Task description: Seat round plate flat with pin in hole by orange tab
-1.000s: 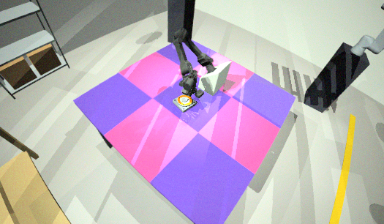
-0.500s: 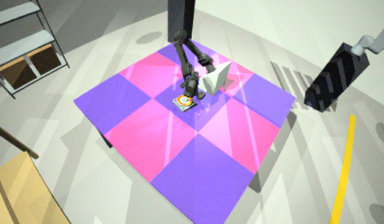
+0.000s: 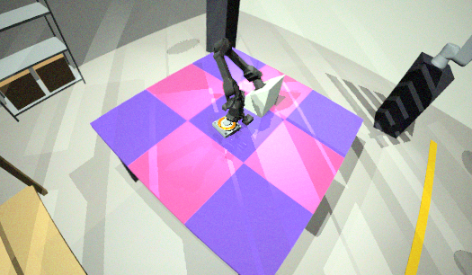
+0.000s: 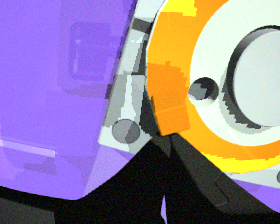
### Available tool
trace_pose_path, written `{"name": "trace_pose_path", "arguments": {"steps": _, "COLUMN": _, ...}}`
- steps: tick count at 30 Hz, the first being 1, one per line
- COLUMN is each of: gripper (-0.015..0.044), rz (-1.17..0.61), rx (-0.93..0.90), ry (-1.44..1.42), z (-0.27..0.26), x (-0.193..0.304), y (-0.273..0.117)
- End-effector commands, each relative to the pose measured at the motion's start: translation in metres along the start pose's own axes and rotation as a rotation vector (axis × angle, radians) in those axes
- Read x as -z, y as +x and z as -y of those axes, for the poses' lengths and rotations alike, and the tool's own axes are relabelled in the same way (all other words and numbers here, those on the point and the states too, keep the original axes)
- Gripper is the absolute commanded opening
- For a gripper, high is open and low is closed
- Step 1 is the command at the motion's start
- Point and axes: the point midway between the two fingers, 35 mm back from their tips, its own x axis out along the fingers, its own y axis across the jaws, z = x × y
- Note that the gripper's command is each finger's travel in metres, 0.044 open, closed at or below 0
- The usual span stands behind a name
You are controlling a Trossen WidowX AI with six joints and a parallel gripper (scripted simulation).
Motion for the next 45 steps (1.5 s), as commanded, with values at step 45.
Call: {"name": "trace_pose_path", "arguments": {"steps": 45, "gripper": 0.0000, "rz": 0.002, "rx": -0.002, "ry": -0.001, "z": -0.011, "x": -0.025, "y": -0.036}}
